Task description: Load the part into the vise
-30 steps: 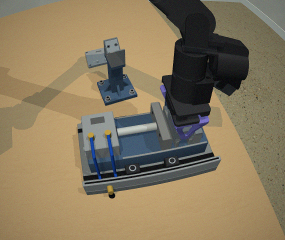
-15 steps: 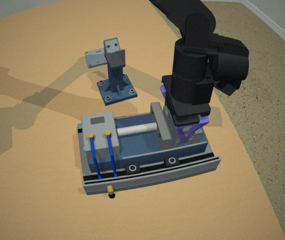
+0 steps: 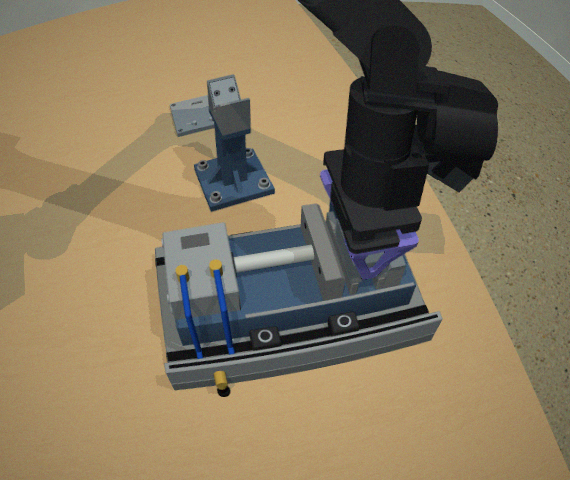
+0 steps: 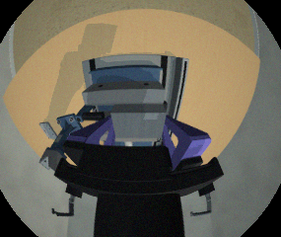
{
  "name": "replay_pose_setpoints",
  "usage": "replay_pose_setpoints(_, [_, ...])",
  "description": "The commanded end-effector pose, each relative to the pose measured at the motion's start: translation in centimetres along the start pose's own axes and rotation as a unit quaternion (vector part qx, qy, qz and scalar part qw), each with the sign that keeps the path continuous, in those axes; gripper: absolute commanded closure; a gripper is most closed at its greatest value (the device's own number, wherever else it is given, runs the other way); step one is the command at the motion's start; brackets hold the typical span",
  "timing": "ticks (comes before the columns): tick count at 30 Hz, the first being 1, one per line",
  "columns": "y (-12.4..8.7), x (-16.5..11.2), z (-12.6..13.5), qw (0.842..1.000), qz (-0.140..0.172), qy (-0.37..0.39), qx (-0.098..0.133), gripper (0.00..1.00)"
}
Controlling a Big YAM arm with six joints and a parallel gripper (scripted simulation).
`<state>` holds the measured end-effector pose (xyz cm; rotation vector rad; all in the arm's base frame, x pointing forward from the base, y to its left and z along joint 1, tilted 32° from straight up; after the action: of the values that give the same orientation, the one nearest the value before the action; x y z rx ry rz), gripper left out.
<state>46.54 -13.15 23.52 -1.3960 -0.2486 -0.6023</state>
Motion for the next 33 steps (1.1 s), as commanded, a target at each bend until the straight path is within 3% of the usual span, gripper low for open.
replay_pose_setpoints(1, [-0.59, 1.74, 0.92, 1.000, -0.011, -0.007, 0.003, 1.00])
replay_pose_setpoints(33, [0.05, 1.16, 0.85, 1.000, -0.011, -0.007, 0.003, 1.00])
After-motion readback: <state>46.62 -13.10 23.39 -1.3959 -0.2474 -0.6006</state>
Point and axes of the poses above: the point where the finger pads meet when closed, its own y axis out along the fingers, its own z axis across the jaws, x = y × z, the point moved 2 cm from there along -y, back along the fingers, and after that the axes turned 12 degrees about y, right-handed, at the moved point
